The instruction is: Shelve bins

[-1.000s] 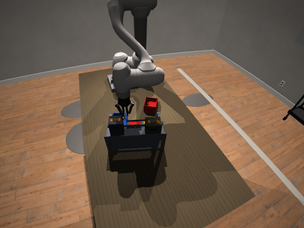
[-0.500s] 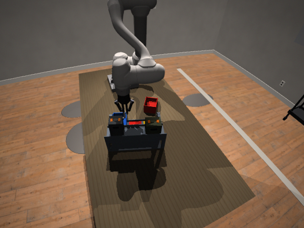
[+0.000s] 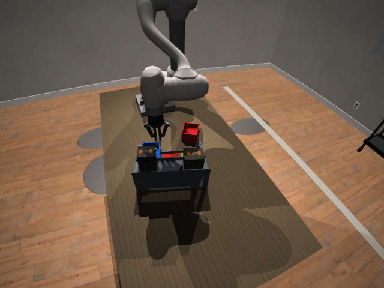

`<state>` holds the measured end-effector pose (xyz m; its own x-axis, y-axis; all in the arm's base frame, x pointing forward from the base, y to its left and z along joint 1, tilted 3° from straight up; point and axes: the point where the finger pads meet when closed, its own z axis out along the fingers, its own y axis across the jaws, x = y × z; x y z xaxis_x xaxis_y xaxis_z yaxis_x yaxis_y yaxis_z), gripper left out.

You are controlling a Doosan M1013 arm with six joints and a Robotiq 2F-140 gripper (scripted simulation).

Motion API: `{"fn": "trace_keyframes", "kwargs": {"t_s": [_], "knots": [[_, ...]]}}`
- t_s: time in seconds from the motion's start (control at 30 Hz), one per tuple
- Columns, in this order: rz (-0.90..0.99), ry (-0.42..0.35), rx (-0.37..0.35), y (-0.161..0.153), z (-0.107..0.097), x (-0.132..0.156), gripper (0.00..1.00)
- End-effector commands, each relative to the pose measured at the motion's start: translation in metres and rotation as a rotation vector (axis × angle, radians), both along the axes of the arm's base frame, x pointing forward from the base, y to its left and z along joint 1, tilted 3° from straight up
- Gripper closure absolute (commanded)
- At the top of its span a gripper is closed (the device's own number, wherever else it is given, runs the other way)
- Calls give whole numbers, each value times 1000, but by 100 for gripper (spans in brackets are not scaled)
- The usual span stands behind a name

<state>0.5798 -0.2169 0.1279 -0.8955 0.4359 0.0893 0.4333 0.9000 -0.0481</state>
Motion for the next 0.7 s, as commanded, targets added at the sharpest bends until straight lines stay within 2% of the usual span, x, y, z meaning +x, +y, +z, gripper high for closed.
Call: {"fn": "trace_keyframes", "kwargs": {"t_s": [0.0,0.67], "knots": [[0,0,0,0,4,0,85],[0,0,0,1,28,0,85]]}}
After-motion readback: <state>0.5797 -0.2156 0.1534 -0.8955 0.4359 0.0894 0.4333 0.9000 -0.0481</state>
